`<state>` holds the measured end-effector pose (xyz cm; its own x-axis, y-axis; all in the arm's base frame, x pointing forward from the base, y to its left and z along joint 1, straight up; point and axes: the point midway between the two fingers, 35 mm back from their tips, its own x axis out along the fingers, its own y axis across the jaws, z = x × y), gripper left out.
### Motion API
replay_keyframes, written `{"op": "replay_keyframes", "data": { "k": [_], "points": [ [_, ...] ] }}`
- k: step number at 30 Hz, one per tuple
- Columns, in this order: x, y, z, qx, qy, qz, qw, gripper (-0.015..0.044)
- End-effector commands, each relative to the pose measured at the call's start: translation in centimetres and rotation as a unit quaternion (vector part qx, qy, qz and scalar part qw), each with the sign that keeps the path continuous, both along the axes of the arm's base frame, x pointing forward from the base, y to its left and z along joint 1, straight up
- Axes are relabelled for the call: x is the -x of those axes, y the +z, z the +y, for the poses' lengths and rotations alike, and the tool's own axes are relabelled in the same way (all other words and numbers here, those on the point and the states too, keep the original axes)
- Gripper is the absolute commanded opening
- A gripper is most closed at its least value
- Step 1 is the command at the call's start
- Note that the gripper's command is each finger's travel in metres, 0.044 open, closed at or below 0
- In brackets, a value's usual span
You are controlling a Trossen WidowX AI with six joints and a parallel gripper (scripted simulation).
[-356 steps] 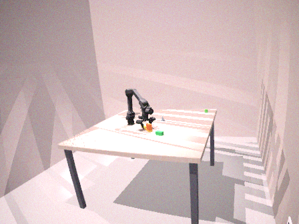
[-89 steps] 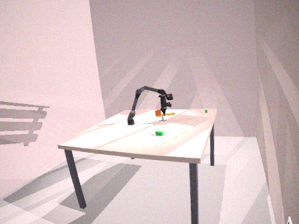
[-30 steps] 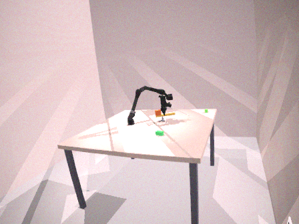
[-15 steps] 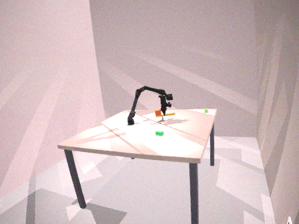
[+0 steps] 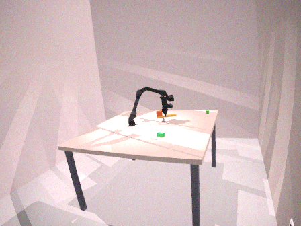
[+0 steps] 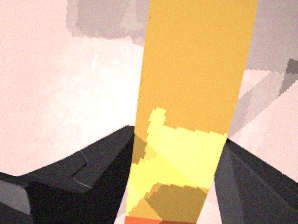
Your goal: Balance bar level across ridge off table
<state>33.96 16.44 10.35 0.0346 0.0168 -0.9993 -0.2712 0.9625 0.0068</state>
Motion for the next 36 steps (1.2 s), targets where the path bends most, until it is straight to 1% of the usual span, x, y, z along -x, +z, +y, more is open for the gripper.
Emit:
{"op": "replay_keyframes", "data": {
  "k": [1,36],
  "points": [
    [-0.01,-0.32,0.0,0.001,-0.001,0.001,1.0,0.0],
    [-0.08,-0.12,0.02,0.001,-0.001,0.001,1.0,0.0]
  ]
}}
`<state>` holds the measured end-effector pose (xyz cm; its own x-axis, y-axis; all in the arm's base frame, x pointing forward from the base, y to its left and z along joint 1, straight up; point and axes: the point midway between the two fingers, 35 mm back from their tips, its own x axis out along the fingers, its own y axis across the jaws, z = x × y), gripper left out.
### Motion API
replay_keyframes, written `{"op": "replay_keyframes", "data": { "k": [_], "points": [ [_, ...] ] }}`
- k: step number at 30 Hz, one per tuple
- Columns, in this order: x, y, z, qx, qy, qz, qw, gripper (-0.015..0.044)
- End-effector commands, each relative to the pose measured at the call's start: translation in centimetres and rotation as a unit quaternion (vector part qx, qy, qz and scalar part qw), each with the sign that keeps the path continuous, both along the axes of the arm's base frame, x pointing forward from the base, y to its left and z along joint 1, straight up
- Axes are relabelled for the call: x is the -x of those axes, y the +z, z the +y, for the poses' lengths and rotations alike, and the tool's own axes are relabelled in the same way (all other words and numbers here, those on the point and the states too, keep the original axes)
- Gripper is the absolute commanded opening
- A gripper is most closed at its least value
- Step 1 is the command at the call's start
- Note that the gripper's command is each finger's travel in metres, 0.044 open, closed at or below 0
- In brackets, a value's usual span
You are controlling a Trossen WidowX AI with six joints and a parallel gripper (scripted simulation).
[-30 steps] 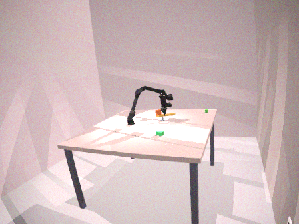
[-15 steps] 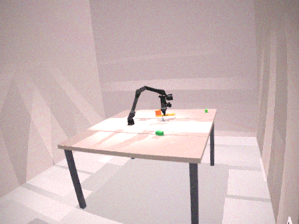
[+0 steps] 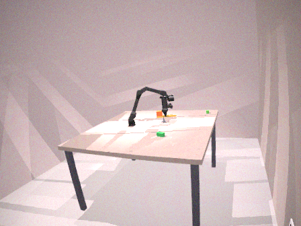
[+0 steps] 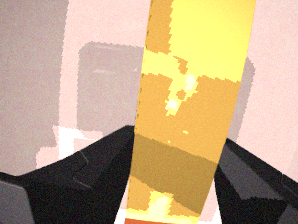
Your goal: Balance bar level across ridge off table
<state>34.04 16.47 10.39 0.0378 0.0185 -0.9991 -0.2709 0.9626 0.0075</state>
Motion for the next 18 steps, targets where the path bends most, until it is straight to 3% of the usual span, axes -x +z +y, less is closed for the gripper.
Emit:
{"op": "replay_keyframes", "data": {
  "k": [1,18],
  "points": [
    [-0.01,-0.16,0.0,0.001,-0.001,0.003,1.0,0.0],
    [-0.01,0.02,0.0,0.0,0.0,0.0,1.0,0.0]
  ]
}}
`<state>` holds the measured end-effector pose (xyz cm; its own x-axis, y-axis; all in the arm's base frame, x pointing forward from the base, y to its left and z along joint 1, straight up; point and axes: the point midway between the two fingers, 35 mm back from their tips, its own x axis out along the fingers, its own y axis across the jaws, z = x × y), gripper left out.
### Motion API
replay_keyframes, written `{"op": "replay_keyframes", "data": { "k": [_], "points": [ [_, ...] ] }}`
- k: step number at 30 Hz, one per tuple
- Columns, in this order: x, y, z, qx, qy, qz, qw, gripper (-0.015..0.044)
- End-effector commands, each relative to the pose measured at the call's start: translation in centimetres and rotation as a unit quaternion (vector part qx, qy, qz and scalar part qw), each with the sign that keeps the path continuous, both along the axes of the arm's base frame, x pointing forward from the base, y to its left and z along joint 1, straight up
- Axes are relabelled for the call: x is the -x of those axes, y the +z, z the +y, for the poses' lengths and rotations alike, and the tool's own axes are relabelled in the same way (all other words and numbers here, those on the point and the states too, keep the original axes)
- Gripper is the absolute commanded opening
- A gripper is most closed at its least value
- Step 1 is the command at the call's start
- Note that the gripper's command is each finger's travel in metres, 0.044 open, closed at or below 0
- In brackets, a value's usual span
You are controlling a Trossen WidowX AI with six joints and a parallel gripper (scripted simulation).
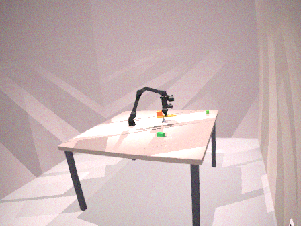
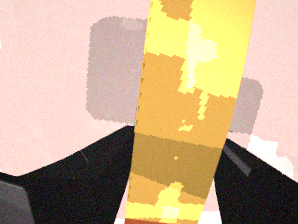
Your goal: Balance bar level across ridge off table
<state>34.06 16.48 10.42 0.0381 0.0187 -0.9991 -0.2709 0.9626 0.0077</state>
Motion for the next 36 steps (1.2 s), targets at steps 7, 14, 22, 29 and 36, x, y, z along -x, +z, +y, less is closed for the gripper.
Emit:
{"op": "replay_keyframes", "data": {
  "k": [7,14,22,29,36],
  "points": [
    [0.01,-0.01,0.0,0.0,0.0,0.0,1.0,0.0],
    [0.01,-0.01,0.0,0.0,0.0,0.0,1.0,0.0],
    [0.01,-0.01,0.0,0.0,0.0,0.0,1.0,0.0167],
    [0.01,-0.01,0.0,0.0,0.0,0.0,1.0,0.0167],
    [0.01,-0.01,0.0,0.0,0.0,0.0,1.0,0.0168]
  ]
}}
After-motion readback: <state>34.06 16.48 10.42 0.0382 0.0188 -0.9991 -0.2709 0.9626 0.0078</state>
